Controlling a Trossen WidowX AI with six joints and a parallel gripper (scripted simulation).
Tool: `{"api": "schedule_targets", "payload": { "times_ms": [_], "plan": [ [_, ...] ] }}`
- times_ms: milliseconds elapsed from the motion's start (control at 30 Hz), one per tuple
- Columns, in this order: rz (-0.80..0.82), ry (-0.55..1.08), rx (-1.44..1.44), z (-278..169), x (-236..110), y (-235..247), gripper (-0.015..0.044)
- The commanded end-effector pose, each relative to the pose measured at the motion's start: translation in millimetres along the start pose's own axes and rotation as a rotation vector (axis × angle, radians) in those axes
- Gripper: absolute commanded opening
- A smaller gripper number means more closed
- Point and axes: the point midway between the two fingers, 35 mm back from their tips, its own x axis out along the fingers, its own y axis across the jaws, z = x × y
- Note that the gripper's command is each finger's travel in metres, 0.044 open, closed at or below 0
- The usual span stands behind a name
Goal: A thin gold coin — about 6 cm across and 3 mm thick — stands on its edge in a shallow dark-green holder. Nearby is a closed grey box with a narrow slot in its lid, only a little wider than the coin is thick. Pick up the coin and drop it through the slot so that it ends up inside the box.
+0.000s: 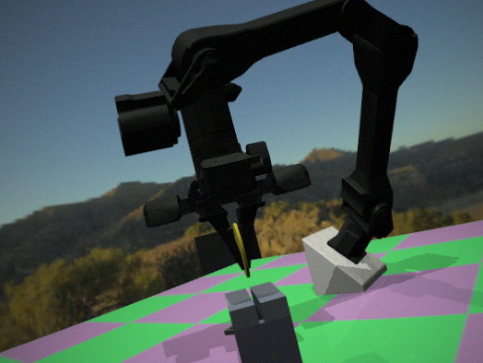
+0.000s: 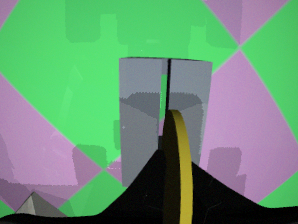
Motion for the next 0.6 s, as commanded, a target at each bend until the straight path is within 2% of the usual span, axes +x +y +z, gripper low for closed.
{"api": "schedule_targets", "payload": {
  "times_ms": [0,567],
  "plan": [
    [0.001,0.0,0.001,-0.5,0.3,0.4,0.0],
    [0.001,-0.001,0.008,-0.1,9.7,-0.3,0.0]
  ]
}}
